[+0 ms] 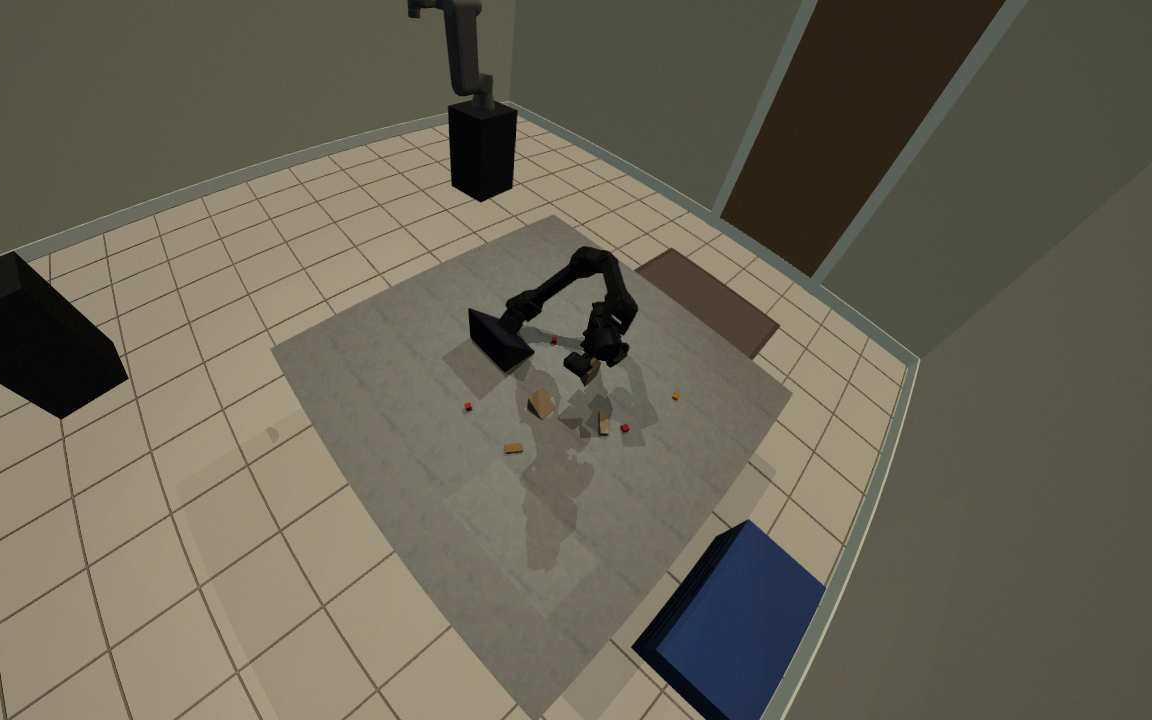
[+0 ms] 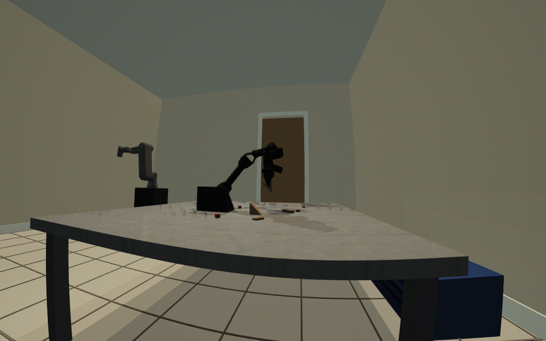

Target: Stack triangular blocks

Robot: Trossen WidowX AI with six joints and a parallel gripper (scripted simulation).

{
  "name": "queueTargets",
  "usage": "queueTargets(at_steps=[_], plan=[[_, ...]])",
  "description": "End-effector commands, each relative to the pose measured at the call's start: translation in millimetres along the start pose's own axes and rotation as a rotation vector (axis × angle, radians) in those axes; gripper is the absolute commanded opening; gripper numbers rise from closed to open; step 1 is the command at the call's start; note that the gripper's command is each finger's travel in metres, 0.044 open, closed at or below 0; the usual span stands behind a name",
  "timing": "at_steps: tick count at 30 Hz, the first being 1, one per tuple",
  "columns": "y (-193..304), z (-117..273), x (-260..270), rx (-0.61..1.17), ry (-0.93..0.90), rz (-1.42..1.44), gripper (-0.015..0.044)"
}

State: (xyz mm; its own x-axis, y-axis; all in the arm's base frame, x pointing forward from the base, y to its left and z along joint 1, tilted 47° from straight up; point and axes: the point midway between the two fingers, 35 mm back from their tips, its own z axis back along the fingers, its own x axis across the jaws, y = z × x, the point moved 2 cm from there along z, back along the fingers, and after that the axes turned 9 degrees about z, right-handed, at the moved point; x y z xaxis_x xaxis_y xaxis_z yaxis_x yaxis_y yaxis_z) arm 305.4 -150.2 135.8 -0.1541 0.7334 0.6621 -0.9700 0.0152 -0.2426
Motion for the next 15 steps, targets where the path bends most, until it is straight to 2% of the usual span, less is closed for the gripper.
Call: queueTargets(at_steps=[1, 15], plan=[[0, 5, -19, -0.005, 0.011, 0.005, 0.0000], [8, 14, -85, -0.019, 0.023, 0.005, 0.0000]])
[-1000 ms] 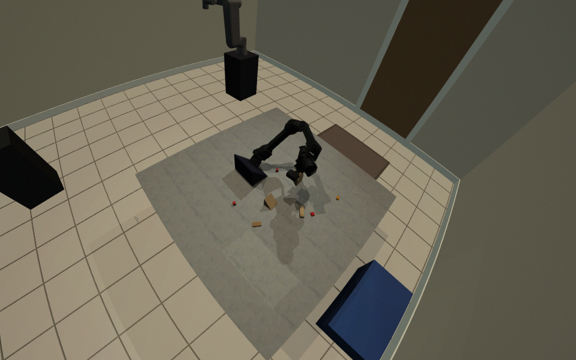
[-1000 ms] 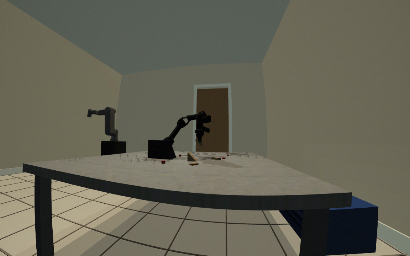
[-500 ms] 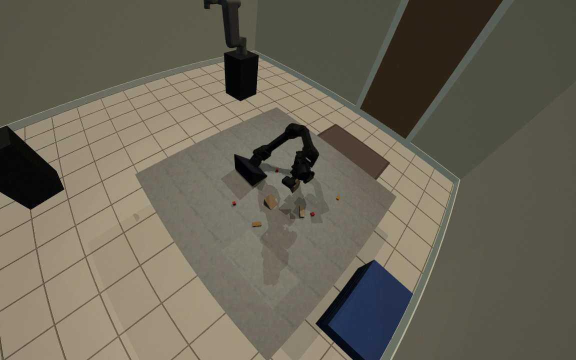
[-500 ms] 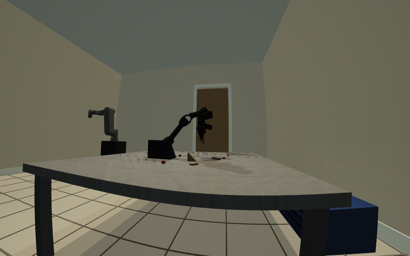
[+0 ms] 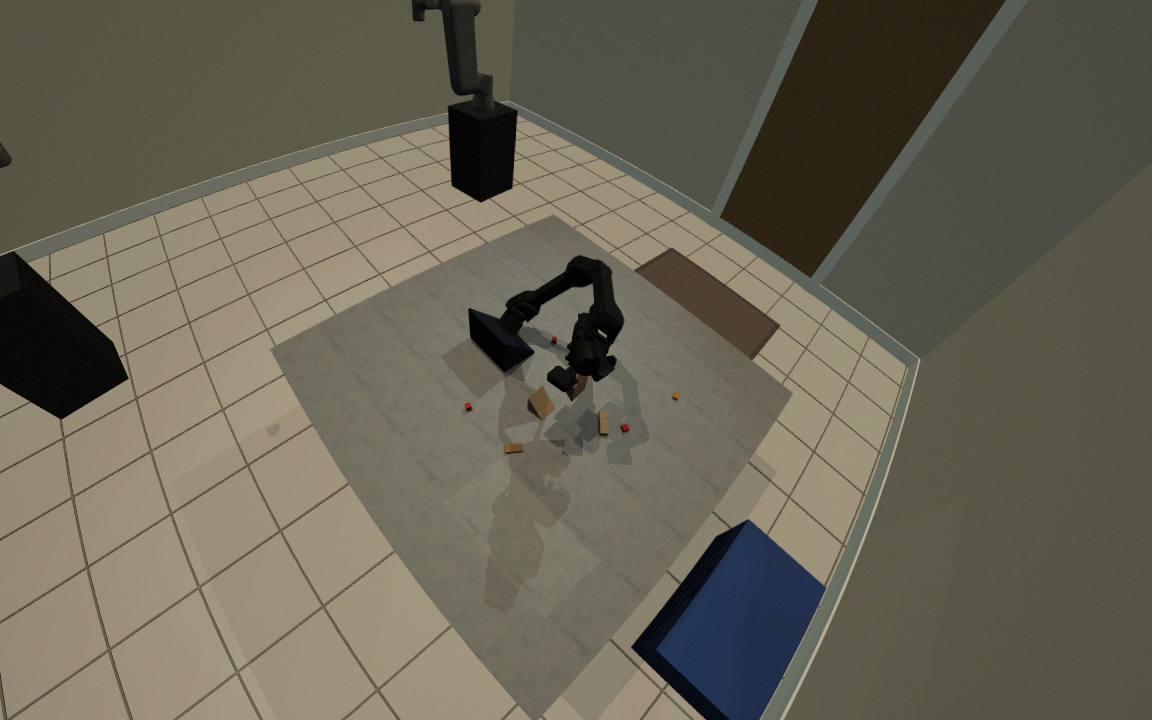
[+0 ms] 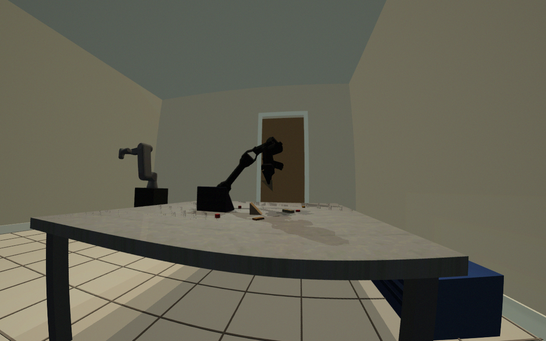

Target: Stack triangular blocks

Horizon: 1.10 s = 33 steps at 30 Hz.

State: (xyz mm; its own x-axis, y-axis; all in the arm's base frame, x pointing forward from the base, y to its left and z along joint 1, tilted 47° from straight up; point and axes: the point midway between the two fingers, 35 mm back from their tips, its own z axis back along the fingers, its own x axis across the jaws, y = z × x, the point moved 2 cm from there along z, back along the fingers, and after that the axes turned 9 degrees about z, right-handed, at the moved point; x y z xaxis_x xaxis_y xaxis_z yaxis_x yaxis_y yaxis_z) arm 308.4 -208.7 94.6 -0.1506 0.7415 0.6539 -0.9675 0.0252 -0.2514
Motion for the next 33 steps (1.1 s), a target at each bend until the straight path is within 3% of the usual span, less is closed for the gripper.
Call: queueTargets(at_steps=[1, 10, 33], plan=[[2, 4, -19, -0.007, 0.012, 0.006, 0.0000], [6, 3, -41, -0.011, 0.014, 0.006, 0.0000], [37, -69, -36, 0.051, -0.054, 0.006, 0.0000]])
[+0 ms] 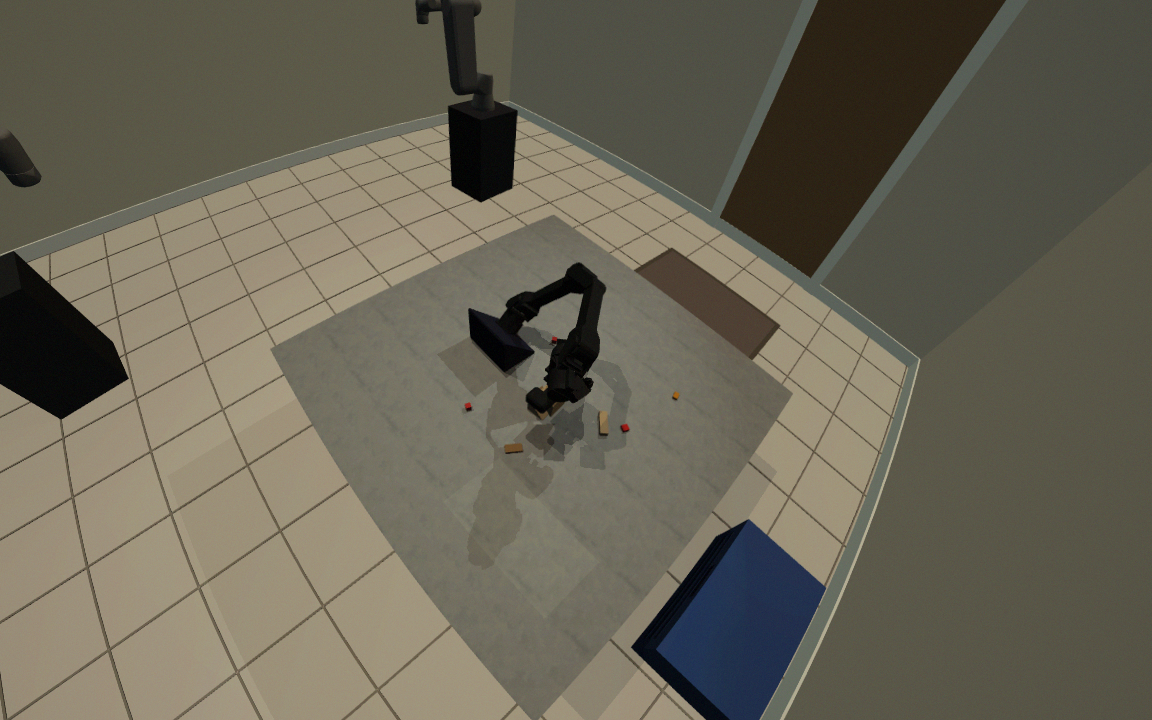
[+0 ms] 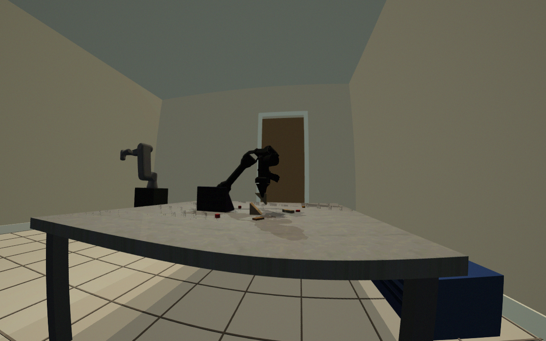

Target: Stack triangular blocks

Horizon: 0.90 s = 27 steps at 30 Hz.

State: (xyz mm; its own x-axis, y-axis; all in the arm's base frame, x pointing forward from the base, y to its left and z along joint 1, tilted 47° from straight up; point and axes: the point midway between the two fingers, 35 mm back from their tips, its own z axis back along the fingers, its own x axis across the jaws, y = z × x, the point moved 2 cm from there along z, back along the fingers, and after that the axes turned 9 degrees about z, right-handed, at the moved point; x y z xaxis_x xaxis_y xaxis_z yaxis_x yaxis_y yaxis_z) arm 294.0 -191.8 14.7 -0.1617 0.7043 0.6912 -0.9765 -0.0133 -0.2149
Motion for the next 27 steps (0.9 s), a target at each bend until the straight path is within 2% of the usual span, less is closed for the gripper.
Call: queueTargets(at_steps=[1, 7, 27], plan=[[3, -6, 1, -0.003, 0.000, 0.004, 0.0000], [13, -28, 2, -0.003, -0.001, 0.004, 0.0000], [14, -28, 0, -0.016, -0.010, 0.007, 0.0000]])
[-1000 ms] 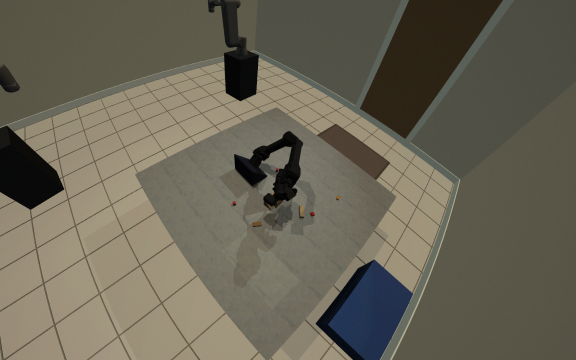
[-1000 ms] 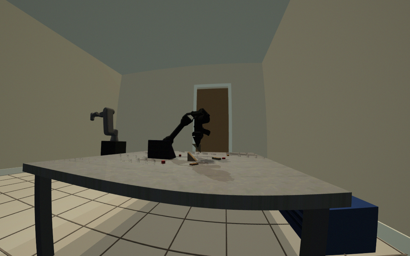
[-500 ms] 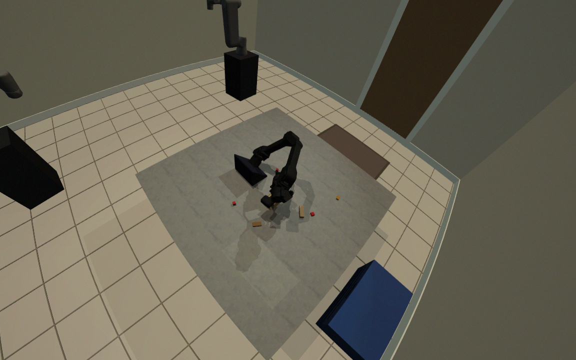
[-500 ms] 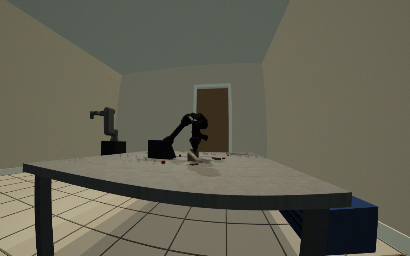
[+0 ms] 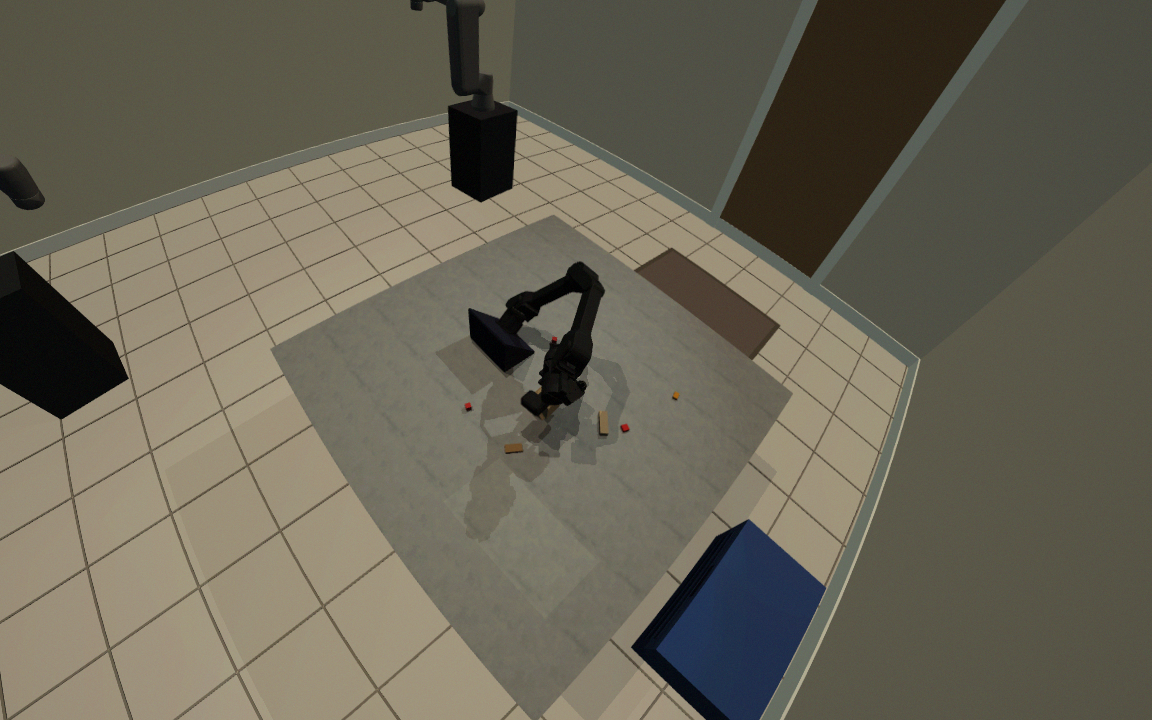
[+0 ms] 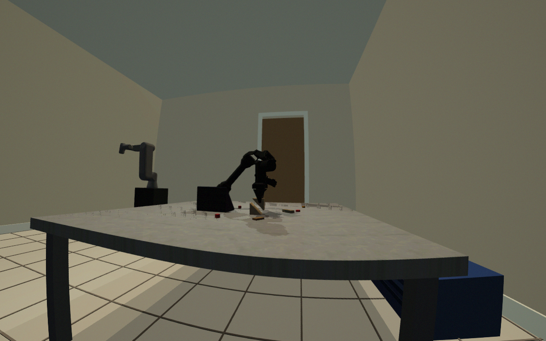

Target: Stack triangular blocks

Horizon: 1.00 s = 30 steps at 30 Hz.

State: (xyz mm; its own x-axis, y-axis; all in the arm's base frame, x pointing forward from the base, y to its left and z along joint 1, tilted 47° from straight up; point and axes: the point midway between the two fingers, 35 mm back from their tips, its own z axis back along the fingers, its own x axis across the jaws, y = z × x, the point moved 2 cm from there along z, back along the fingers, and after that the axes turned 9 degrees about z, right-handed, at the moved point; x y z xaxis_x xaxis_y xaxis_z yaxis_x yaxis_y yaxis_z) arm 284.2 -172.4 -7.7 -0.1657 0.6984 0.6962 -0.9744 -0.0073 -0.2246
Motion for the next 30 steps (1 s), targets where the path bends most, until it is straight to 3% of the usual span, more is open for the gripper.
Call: queueTargets(at_steps=[1, 30], plan=[[0, 0, 0, -0.006, -0.003, 0.004, 0.0000], [6, -15, 0, -0.007, -0.004, 0.005, 0.0000]])
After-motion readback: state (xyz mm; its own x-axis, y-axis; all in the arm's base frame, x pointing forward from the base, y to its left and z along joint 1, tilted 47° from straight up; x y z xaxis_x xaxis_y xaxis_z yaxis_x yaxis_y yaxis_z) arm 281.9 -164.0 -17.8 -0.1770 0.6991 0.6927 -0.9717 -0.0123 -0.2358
